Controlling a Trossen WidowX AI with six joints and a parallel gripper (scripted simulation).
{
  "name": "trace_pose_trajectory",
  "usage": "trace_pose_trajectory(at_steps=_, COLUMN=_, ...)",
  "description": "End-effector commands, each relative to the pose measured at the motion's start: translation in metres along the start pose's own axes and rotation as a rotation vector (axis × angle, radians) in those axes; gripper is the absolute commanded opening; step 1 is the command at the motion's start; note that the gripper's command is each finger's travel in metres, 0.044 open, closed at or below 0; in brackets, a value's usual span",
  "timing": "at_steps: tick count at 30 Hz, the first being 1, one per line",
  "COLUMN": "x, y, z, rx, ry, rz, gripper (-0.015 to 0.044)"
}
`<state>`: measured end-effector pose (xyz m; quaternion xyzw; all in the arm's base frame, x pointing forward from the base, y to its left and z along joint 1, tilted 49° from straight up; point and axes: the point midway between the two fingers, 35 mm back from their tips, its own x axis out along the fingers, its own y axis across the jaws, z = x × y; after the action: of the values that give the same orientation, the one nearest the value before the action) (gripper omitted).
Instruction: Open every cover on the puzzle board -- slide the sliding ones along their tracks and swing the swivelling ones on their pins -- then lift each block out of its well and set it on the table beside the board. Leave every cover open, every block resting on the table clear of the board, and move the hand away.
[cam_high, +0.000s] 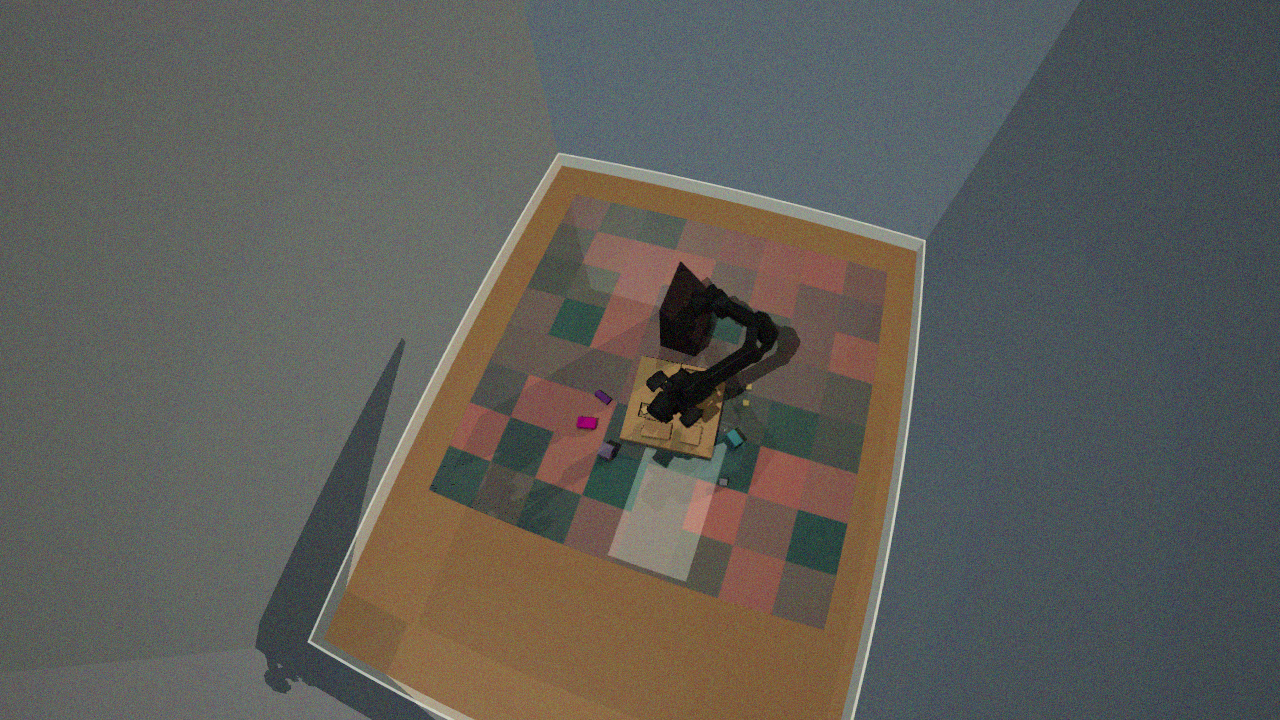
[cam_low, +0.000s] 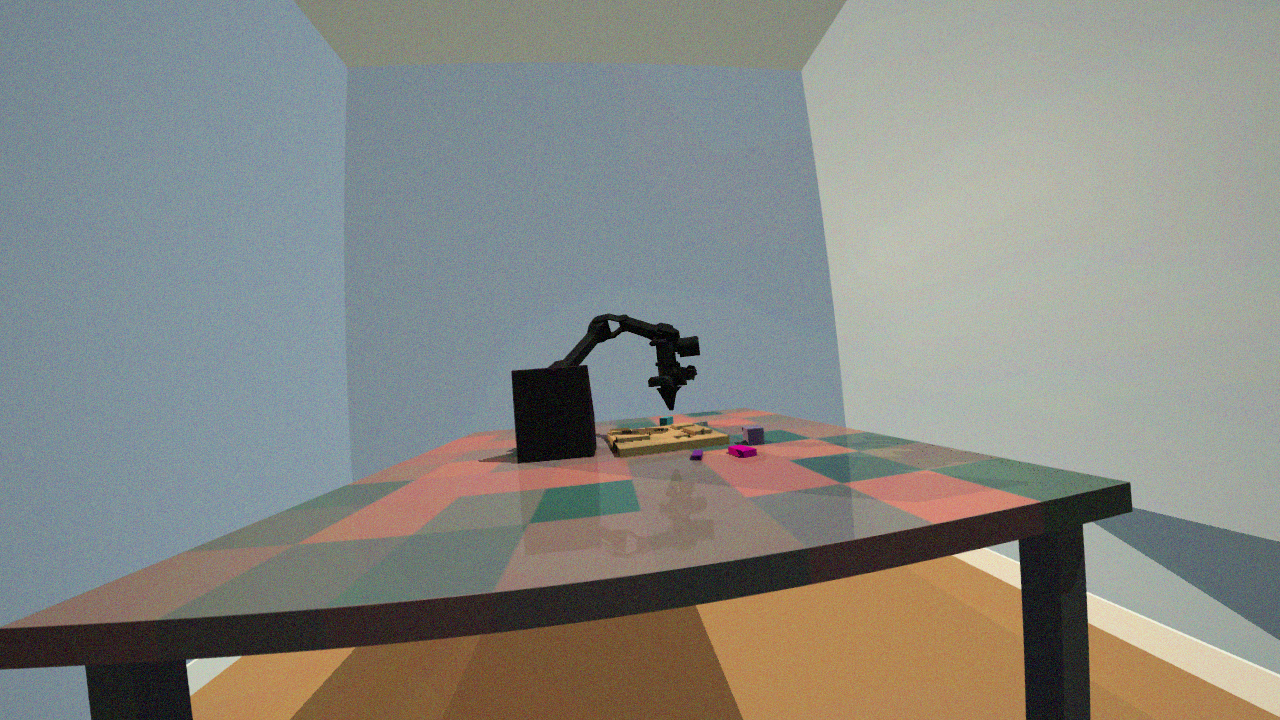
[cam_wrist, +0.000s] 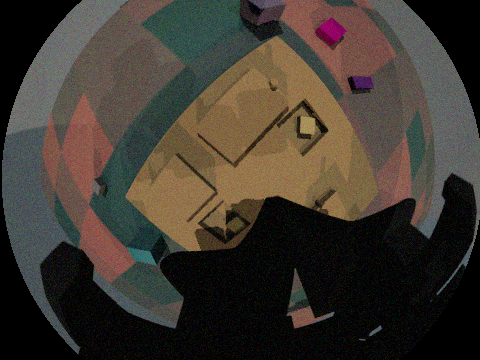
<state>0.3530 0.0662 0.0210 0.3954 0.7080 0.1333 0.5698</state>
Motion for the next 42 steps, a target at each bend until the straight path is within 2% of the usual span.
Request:
trace_pose_trajectory(at_steps=1, x=0.002, y=-0.017, z=0.016, rx=0.047, ry=0.008, rz=0.012, gripper=0.0)
trace_pose_trajectory(at_steps=13, x=0.011, y=-0.073, z=0.052, rx=0.189, ry=0.032, rz=0.045, gripper=0.0)
trace_pose_trajectory(at_steps=19, x=0.019, y=-0.073, z=0.053, rx=0.191, ry=0.032, rz=0.045, gripper=0.0)
trace_pose_trajectory(at_steps=29, x=0.061, y=-0.069, z=0.052, rx=0.191, ry=0.033, rz=0.047, gripper=0.0)
trace_pose_trajectory(at_steps=42, x=0.069, y=-0.068, z=0.052, rx=0.191, ry=0.034, rz=0.048, gripper=0.0)
